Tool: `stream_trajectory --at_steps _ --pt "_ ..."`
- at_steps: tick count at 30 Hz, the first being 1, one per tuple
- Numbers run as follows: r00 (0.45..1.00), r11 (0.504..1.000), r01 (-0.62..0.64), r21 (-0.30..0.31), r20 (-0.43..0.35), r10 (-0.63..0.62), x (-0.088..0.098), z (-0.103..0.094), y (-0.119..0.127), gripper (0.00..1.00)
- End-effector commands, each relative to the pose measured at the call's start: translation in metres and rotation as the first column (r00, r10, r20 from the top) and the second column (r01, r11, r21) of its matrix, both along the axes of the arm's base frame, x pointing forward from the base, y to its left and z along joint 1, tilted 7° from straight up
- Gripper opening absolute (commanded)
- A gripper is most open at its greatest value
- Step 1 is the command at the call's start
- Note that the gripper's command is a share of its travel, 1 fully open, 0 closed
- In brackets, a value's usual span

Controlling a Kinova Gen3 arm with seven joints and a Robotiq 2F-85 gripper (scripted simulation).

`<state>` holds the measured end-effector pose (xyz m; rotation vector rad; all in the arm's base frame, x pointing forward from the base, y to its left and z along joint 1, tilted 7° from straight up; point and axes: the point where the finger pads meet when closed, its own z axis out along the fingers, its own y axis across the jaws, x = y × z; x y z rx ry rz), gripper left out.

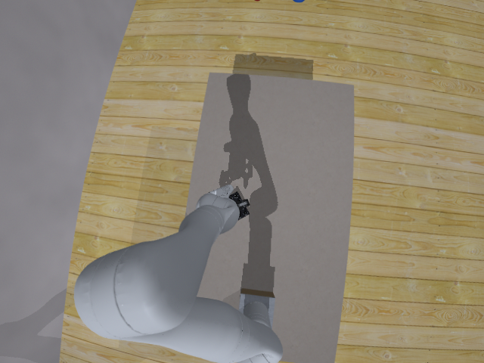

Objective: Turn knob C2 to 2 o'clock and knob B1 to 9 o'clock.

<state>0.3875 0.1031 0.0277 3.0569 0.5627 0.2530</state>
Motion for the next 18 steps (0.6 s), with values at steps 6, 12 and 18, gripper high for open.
stream_trajectory --at_steps 6,12,18 --pt "0.999 0.999 -0.031 -0.008 -0.013 0.031 -0.008 0.000 0.002 1.00" --pt "0.999 0.999 -0.045 -0.012 -0.019 0.045 -0.011 0.000 0.002 1.00" --pt "0.998 0.998 -0.058 -0.016 -0.025 0.057 -0.014 -0.001 0.002 1.00"
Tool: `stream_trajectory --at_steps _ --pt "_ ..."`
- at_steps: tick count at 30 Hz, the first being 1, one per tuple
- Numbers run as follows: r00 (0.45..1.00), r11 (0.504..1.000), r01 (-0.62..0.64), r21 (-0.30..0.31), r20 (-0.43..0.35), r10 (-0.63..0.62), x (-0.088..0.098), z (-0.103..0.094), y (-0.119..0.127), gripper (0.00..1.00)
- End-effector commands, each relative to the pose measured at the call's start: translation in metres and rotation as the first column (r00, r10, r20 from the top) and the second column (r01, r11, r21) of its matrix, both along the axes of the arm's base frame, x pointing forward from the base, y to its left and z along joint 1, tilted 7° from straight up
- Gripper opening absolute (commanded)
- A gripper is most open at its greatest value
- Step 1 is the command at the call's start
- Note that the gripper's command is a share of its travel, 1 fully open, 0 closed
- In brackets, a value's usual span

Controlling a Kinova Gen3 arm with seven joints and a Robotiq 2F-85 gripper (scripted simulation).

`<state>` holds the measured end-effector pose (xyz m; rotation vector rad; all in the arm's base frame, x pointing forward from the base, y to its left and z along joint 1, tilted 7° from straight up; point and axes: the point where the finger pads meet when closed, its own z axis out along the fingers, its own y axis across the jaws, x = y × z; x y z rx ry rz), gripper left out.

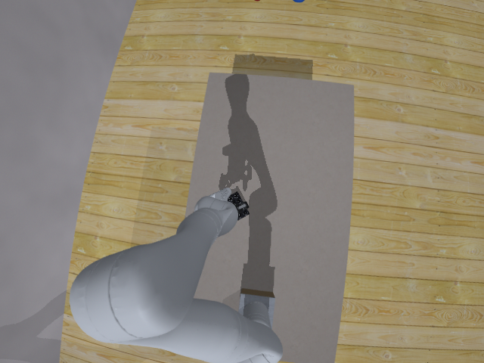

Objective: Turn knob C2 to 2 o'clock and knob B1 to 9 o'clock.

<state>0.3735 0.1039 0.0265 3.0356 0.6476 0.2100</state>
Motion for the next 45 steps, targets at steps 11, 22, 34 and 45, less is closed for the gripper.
stream_trajectory --at_steps 11,22,34,45 --pt "0.999 1.000 -0.030 -0.008 -0.012 0.030 -0.007 0.000 0.001 1.00" --pt "0.999 0.999 -0.049 -0.013 -0.020 0.048 -0.011 0.000 0.001 1.00" --pt "0.998 0.999 -0.053 -0.015 -0.022 0.052 -0.012 0.000 0.001 1.00" --pt "0.998 0.999 -0.053 -0.015 -0.022 0.052 -0.012 0.000 0.001 1.00"
